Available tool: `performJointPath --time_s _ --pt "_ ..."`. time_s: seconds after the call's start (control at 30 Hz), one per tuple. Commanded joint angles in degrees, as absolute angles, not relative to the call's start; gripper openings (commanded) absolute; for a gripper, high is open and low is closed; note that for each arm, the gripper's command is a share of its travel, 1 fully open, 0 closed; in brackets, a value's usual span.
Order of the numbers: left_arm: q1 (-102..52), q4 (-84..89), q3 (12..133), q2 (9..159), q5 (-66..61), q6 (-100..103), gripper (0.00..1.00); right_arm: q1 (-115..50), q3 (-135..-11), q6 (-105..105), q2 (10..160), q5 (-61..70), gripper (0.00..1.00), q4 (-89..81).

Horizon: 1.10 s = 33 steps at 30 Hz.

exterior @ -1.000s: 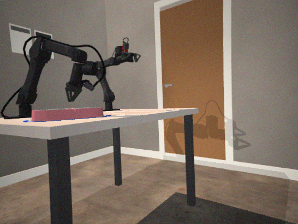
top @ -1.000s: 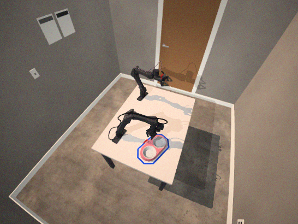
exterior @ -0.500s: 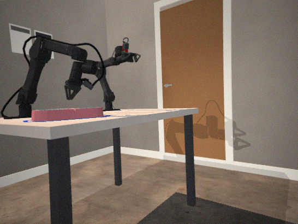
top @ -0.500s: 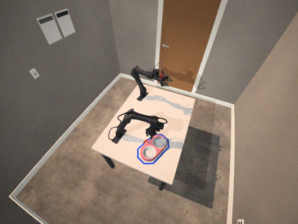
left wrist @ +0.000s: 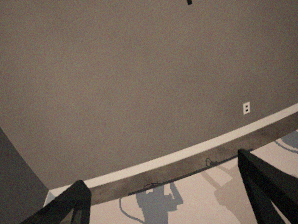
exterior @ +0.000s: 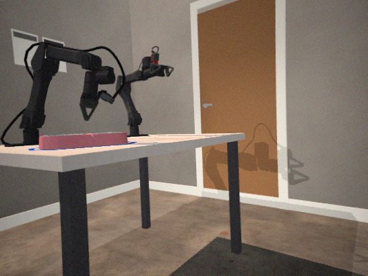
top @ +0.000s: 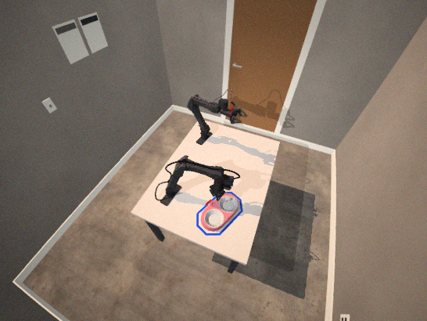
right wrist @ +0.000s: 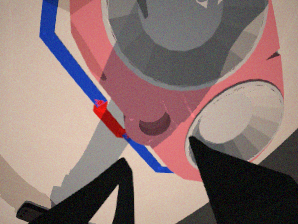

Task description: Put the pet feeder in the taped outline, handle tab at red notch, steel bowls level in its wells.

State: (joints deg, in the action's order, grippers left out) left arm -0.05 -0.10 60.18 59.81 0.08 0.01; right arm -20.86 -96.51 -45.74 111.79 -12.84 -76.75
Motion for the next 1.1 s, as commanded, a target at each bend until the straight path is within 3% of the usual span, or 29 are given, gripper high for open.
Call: performJointPath --time_s 0.0,0.03,0.37,0.4,1.07 --pt "-0.12 -1.90 59.64 60.09 -0.31 0.66 1.00 -18.21 -98.20 -40.59 107.69 -10.72 0.47 -69.98" --pt "-0.10 -1.94 59.75 59.93 -0.24 0.66 1.00 -20.48 -91.23 -39.46 107.54 -10.08 0.47 -67.18" --pt "0.14 -1.86 62.09 58.14 -0.33 0.63 1.00 -14.26 -92.21 -32.79 98.00 -8.13 0.47 -57.47" --pt "0.20 -1.85 62.10 57.61 -0.22 0.63 1.00 -16.01 -84.88 -30.96 98.07 -7.76 0.47 -53.78" --pt "-0.40 -1.15 62.28 58.09 -0.32 0.64 1.00 -6.30 -73.11 -13.17 76.02 -2.34 0.47 -25.63"
